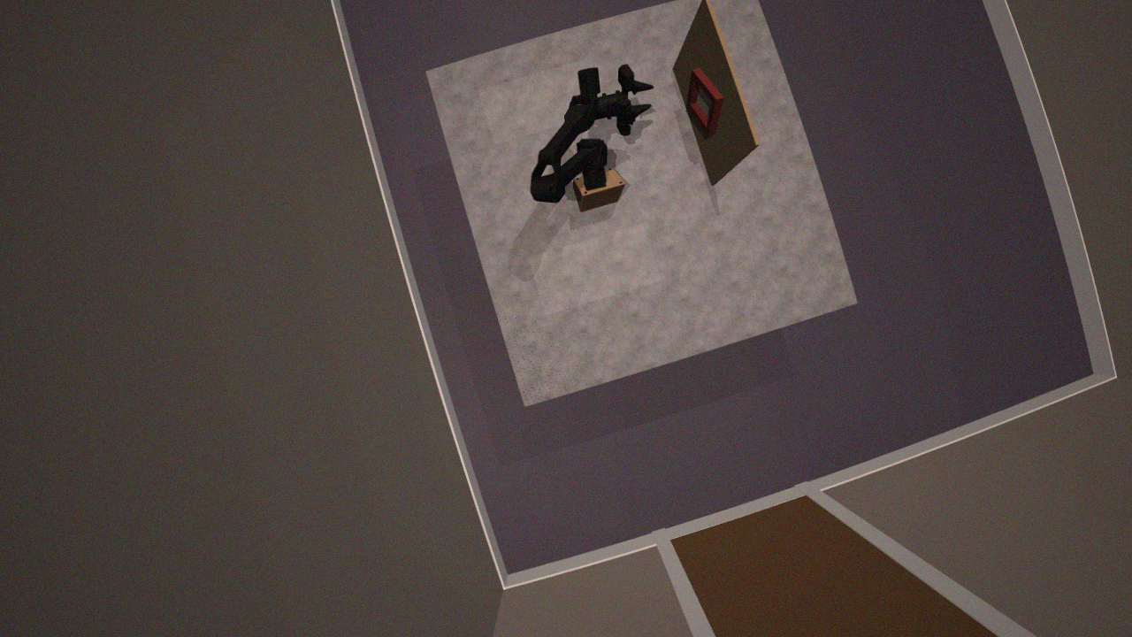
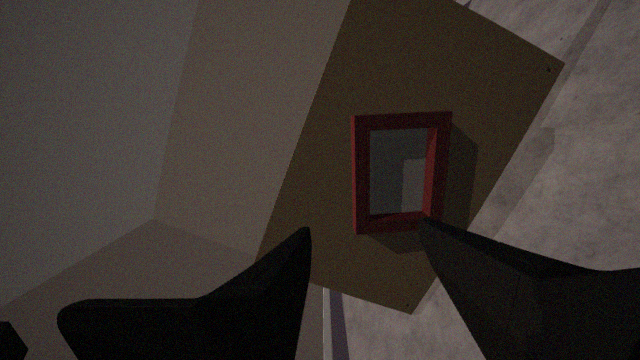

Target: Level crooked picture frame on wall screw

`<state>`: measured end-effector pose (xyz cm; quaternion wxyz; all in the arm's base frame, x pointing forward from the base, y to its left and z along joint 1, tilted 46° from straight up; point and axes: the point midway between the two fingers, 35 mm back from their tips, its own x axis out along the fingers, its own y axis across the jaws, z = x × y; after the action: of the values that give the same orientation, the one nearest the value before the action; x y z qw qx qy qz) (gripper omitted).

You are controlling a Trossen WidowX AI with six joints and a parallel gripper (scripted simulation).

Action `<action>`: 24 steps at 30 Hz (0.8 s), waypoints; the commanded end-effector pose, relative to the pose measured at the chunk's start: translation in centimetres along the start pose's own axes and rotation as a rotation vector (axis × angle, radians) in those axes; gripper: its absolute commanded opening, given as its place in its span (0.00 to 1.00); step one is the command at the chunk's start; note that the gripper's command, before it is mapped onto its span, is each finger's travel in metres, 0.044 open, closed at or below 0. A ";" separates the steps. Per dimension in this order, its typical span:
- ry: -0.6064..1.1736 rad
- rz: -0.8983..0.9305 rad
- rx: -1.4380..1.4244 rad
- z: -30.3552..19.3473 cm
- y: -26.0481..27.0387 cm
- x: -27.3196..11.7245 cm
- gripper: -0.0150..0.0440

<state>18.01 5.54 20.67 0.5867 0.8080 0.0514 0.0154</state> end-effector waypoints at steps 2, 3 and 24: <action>-0.003 0.001 0.003 0.1 0.0 0.0 0.69; -0.003 0.001 0.003 0.1 0.0 0.0 0.69; 0.009 0.027 0.032 -2.6 -1.6 5.7 0.69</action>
<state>21.79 8.42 20.79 0.5720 0.8187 0.0432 0.0257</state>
